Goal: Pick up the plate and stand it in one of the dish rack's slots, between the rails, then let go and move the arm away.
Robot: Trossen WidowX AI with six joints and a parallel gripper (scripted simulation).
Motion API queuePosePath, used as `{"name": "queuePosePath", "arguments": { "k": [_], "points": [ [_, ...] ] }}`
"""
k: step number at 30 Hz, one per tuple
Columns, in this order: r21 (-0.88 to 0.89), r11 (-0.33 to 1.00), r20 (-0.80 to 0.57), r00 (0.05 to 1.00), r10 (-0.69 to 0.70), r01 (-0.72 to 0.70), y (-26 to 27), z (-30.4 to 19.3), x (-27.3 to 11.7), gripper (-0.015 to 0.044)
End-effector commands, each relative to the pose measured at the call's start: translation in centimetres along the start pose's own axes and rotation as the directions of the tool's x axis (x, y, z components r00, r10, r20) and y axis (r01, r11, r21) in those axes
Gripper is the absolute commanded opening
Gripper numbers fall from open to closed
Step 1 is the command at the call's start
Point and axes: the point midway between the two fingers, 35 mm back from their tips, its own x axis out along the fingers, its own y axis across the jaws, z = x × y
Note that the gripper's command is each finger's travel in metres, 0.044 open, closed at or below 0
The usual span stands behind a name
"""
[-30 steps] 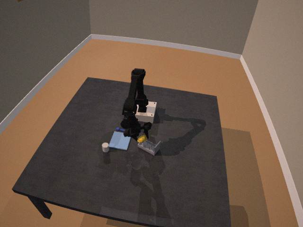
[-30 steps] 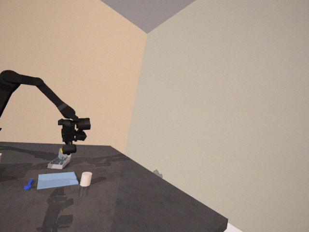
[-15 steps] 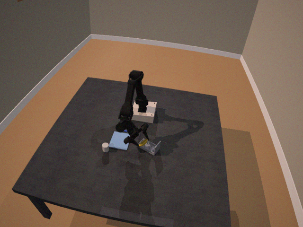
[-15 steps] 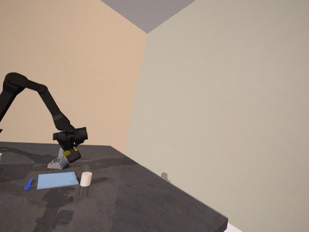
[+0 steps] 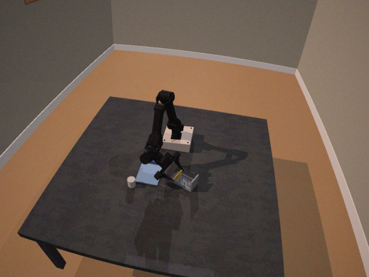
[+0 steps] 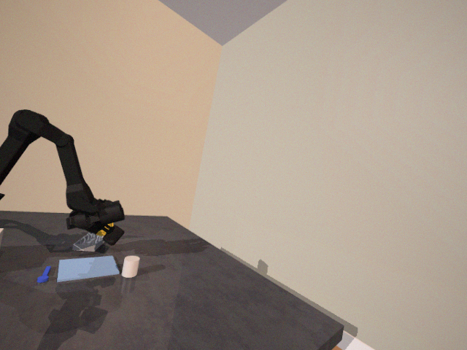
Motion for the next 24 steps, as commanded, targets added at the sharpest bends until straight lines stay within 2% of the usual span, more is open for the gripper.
{"name": "queuePosePath", "arguments": {
  "k": [1,16,24],
  "points": [
    [-0.082,0.996,0.063,0.997,0.035,-0.030,0.5,-0.6,-0.4,0.0000],
    [-0.434,0.901,0.281,0.946,0.164,-0.027,3.0,-1.9,-2.5,0.0000],
    [-0.463,0.886,0.298,0.938,0.176,-0.019,3.3,-2.0,-2.7,0.0000]
  ]
}}
